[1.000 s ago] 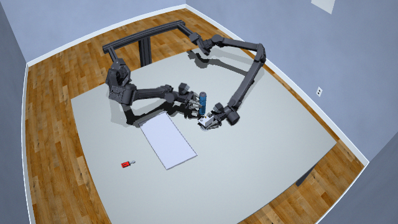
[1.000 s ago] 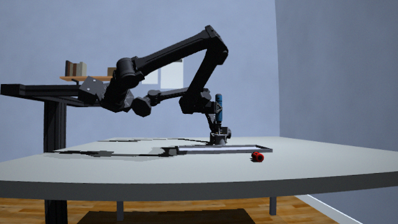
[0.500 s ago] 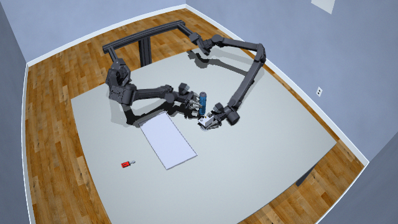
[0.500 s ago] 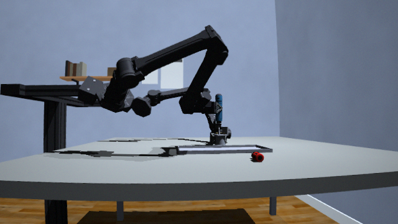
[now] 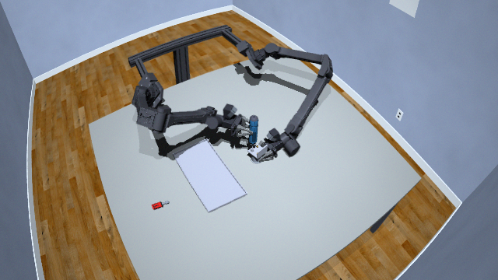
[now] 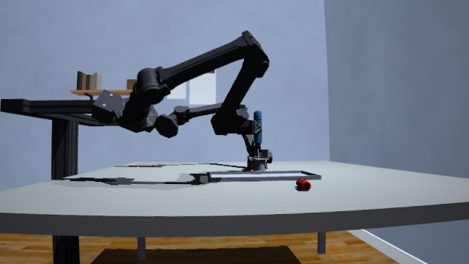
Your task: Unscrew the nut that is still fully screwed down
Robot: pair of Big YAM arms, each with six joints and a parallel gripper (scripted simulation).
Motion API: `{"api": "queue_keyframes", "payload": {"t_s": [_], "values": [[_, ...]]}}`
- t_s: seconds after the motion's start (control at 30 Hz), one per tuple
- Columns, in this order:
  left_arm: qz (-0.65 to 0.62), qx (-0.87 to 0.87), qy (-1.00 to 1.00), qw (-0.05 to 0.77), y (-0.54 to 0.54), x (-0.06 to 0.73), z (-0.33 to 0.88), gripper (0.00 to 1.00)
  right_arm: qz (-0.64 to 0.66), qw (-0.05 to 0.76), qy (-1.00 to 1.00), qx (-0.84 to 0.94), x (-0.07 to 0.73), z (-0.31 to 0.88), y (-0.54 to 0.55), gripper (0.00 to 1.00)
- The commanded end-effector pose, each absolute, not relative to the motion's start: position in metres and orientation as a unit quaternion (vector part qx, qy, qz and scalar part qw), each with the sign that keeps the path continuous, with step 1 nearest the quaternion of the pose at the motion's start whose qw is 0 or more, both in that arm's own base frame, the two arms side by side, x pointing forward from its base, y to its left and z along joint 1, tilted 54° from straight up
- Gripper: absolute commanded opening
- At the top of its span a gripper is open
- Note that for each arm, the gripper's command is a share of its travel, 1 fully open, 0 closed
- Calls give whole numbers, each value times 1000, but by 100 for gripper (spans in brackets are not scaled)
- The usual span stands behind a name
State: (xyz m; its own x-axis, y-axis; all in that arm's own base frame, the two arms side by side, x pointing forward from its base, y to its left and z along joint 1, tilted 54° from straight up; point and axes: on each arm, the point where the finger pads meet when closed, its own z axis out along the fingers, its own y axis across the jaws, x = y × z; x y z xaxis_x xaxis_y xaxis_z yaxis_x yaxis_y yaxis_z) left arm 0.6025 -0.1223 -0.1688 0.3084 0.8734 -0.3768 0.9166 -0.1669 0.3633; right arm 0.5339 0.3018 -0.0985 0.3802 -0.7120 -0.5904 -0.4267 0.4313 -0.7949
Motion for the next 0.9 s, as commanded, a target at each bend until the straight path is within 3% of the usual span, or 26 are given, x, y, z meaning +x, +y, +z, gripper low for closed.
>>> {"api": "queue_keyframes", "payload": {"t_s": [0.0, 0.87], "values": [[-38, 765, 583, 272, -128, 605, -166, 59, -119, 662, 532, -514, 543, -91, 302, 42], [-38, 765, 583, 272, -128, 605, -166, 59, -117, 665, 527, -516, 542, -91, 303, 42]]}}
